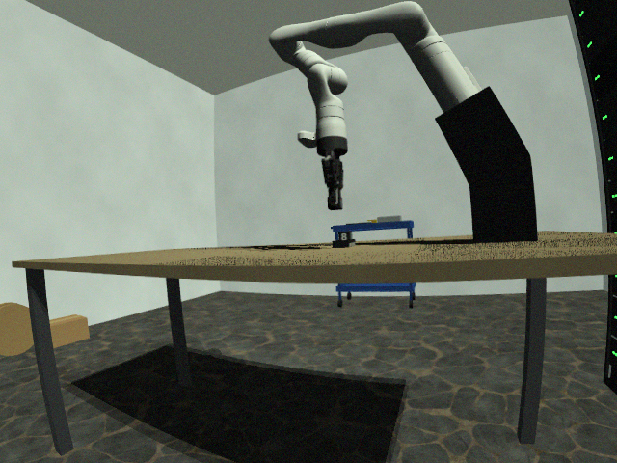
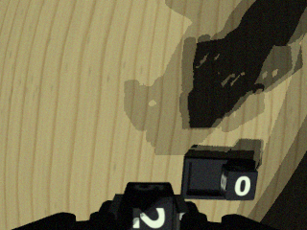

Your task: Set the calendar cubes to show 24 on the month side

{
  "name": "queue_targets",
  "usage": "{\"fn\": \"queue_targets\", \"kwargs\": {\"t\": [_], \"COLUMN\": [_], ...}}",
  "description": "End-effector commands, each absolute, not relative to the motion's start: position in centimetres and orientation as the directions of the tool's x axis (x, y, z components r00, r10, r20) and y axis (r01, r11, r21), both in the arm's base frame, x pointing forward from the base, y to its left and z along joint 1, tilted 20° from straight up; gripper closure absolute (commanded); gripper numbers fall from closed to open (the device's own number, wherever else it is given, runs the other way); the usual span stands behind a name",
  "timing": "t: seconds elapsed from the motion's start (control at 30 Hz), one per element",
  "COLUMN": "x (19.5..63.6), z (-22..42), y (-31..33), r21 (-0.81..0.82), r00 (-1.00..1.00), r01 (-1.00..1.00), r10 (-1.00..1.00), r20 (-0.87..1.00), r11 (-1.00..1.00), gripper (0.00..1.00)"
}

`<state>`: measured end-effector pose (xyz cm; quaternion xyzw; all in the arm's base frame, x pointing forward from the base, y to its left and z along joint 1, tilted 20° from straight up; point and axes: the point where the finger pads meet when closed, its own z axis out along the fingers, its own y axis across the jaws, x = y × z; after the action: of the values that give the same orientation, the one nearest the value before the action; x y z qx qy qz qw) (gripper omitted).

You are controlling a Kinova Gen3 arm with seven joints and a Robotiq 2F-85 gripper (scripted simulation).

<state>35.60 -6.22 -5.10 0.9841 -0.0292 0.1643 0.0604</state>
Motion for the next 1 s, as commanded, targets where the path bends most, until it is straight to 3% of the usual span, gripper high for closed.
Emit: {"fn": "queue_targets", "kwargs": {"t": [0.0,0.23,0.4,0.7,0.97], "x": [35.9,36.0,36.0,36.0,36.1], "z": [-5.1,-5.2,-5.2,-5.1,-5.0], "y": [-5.2,-4.4,-4.2,-3.3,-2.9], "r21": [0.143,0.231,0.253,0.322,0.337], "r00": [0.948,0.885,0.85,0.612,0.444], "r01": [0.053,0.346,0.424,0.727,0.841], "r10": [0.095,0.398,0.478,0.785,0.896], "r20": [0.304,0.243,0.22,0.096,0.021], "r11": [-0.988,-0.909,-0.87,-0.606,-0.424], "gripper": [0.74,0.74,0.74,0.74,0.74]}}
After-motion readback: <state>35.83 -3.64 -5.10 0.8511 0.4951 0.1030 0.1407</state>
